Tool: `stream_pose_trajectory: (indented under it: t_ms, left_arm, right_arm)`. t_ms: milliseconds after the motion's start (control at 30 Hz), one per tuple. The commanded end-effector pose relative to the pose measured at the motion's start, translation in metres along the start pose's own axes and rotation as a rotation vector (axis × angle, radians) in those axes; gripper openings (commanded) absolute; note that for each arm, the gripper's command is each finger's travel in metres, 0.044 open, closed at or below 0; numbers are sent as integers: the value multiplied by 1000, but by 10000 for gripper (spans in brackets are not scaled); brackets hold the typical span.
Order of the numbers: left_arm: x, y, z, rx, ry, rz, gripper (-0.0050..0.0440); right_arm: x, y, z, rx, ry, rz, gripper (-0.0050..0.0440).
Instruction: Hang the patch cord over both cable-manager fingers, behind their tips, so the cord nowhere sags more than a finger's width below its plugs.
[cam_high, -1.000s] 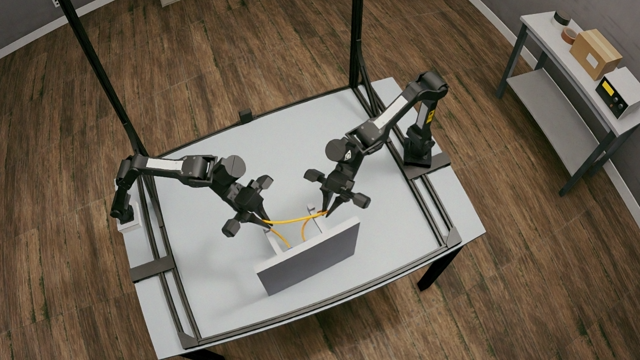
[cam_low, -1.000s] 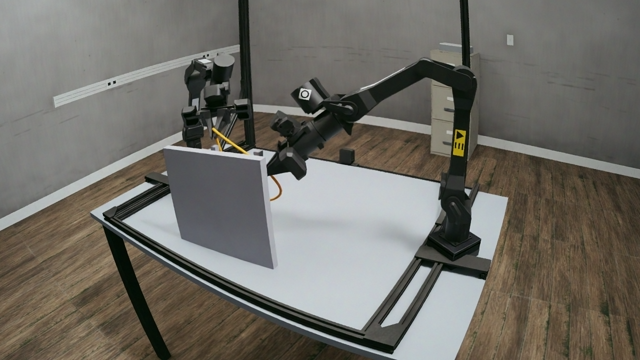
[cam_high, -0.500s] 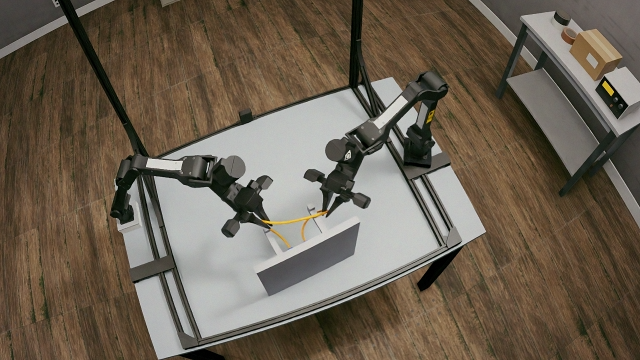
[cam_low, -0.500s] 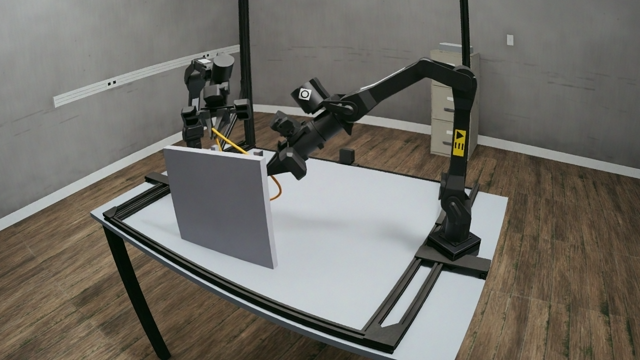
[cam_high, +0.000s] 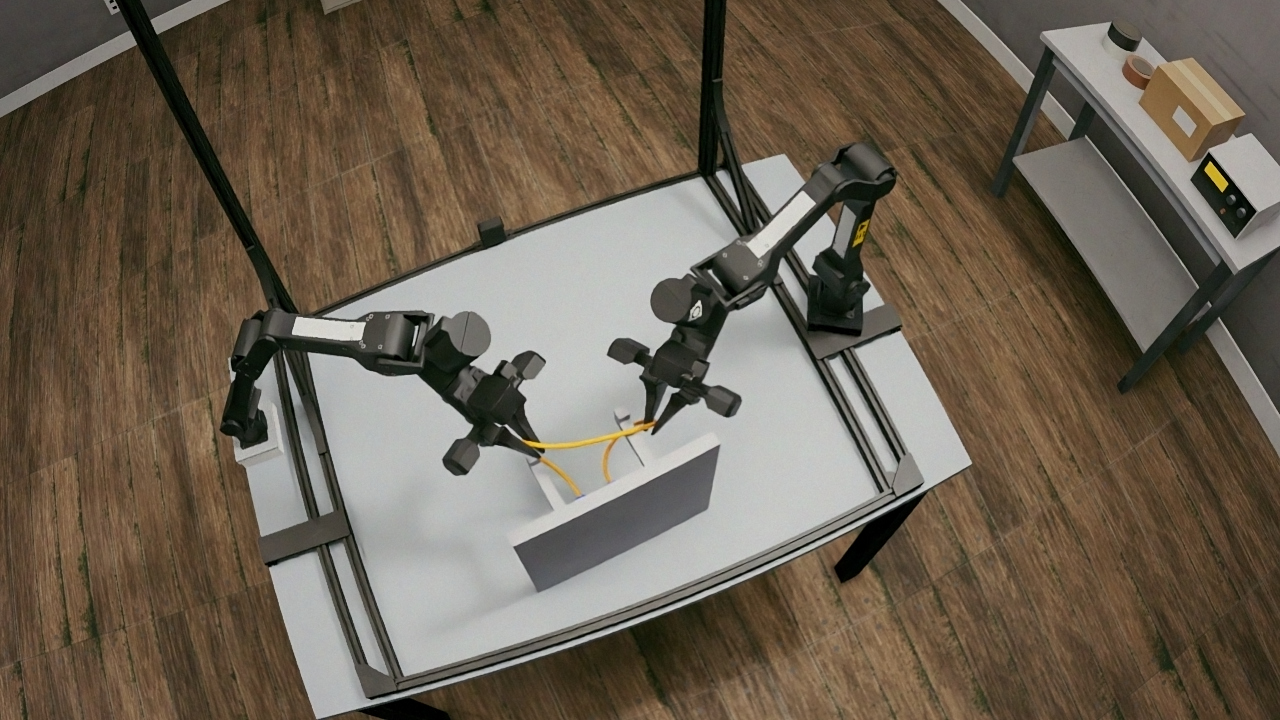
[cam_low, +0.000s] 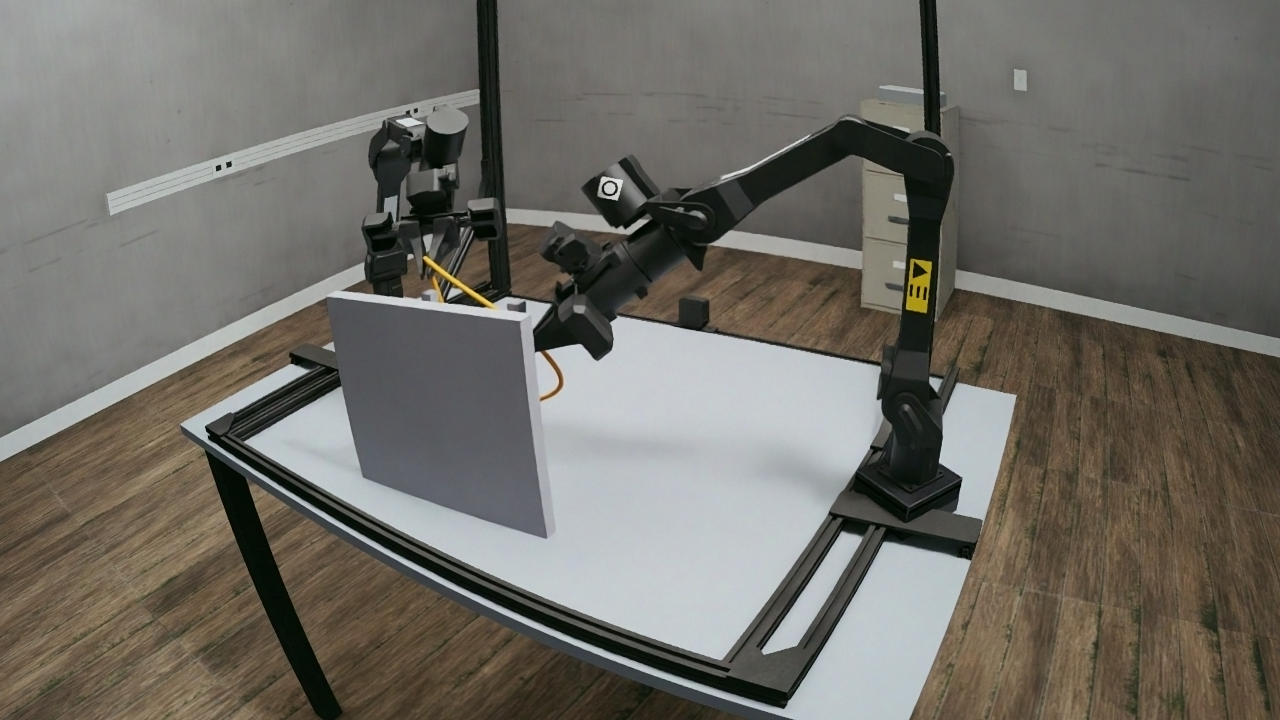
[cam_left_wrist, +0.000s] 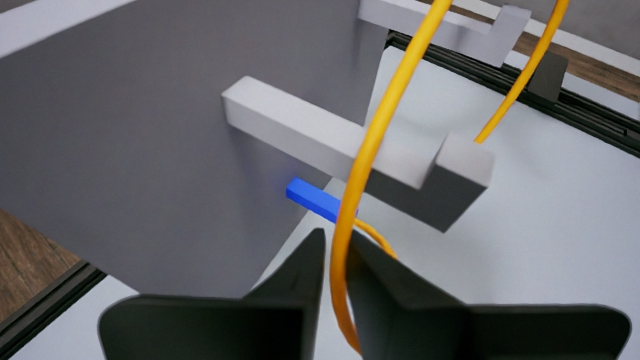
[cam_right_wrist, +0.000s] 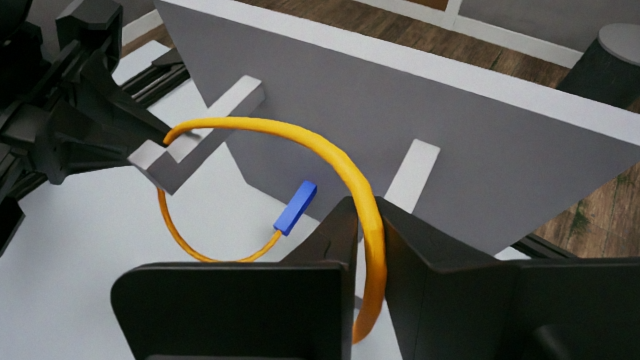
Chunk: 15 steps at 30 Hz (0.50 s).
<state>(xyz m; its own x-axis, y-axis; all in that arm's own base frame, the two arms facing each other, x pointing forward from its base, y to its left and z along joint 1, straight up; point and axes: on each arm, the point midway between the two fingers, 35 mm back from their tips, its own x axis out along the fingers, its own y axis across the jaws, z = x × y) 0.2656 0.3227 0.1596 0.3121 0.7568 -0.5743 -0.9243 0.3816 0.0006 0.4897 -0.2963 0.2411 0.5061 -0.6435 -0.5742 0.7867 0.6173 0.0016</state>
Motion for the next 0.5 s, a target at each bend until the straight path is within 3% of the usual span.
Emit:
stream_pose_trajectory:
  t_ms: [0, 467]
  left_arm:
    - [-5, -1, 10, -9, -25, -7, 40]
    - [-5, -1, 10, -9, -25, -7, 40]
  right_arm:
    - [-16, -6, 15, 13, -38, 8, 25]
    - [-16, -8, 15, 16, -39, 8, 25]
